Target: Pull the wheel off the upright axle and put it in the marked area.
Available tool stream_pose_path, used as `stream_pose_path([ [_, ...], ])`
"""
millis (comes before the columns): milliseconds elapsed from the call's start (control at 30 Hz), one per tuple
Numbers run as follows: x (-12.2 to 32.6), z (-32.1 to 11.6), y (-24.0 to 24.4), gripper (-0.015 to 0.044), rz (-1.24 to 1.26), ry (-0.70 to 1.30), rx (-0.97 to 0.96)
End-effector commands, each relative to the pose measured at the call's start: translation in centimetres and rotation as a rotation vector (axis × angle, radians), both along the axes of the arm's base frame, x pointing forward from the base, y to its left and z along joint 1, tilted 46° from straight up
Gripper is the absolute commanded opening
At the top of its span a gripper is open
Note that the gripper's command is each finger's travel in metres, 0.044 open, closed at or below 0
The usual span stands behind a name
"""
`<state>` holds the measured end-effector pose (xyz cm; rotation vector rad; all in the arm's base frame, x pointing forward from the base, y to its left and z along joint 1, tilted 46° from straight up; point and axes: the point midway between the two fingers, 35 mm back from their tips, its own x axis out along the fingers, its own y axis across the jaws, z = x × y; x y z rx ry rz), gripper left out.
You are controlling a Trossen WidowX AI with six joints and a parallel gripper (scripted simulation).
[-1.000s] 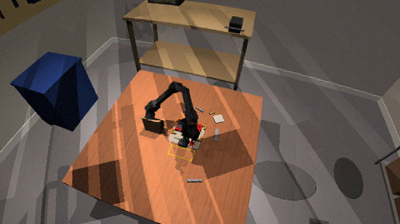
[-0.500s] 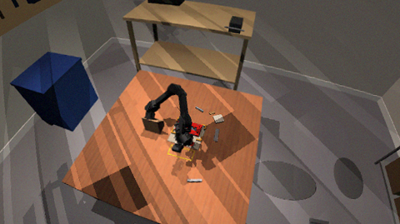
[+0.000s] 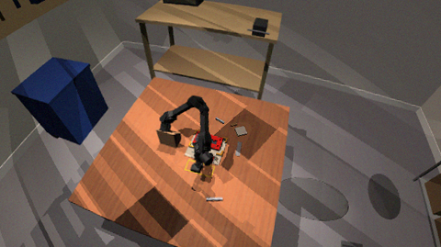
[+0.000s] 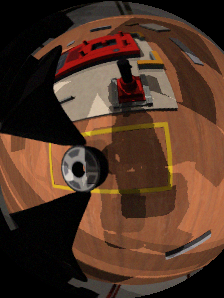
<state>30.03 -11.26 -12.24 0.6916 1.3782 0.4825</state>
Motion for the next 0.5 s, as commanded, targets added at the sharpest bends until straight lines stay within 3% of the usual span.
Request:
stream_pose_path([
  [0,-0.07,-2.25,2.58,0.0000,-0.001,0.012,0.017],
  [333,-0.04,-2.87,3.29,0.0000,0.000,0.012,0.018],
  [467,0.03,-2.66,2.94,0.0105,0.002,0.009,0.012],
])
